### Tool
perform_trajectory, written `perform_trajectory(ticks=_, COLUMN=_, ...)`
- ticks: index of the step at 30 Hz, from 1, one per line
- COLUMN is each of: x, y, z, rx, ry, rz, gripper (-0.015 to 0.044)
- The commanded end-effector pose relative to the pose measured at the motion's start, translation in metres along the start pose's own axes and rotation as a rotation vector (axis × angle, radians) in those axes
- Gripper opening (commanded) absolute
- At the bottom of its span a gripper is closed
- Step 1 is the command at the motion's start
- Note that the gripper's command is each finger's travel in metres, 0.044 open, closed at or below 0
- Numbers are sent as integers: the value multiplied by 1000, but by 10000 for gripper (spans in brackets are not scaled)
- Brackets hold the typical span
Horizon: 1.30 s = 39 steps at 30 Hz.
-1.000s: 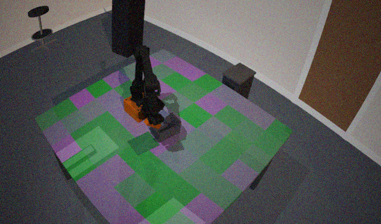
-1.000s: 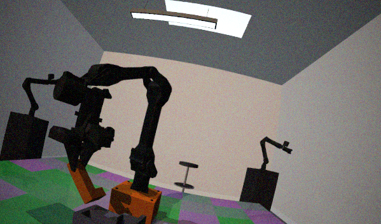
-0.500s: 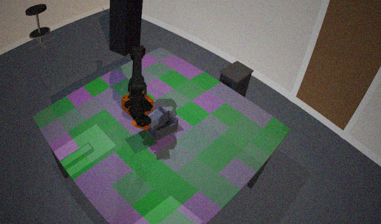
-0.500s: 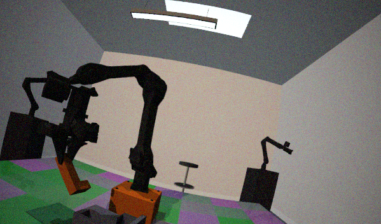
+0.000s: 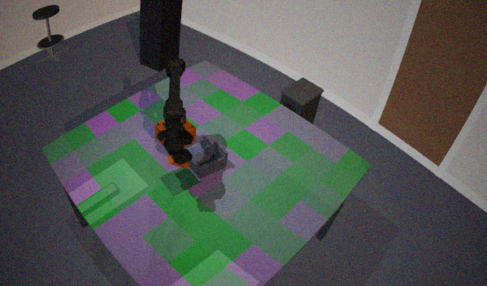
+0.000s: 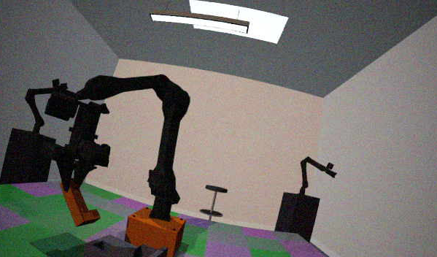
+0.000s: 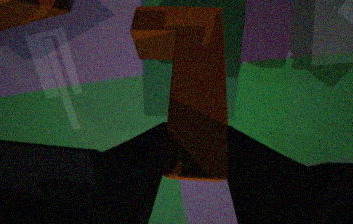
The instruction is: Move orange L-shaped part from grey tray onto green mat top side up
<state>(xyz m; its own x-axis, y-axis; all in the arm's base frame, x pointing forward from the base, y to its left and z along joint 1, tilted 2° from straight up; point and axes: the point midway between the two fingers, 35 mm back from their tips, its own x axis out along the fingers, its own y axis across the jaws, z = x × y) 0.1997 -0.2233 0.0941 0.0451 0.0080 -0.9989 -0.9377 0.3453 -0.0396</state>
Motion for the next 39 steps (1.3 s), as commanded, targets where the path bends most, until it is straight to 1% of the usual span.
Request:
perform_trajectory(ticks=1, x=10, y=2, z=1, rx=-4, ry=-5, rz=10, gripper=0)
perform_trajectory(ticks=39, x=68, y=3, z=1, rx=-4, ry=-5, rz=10, gripper=0)
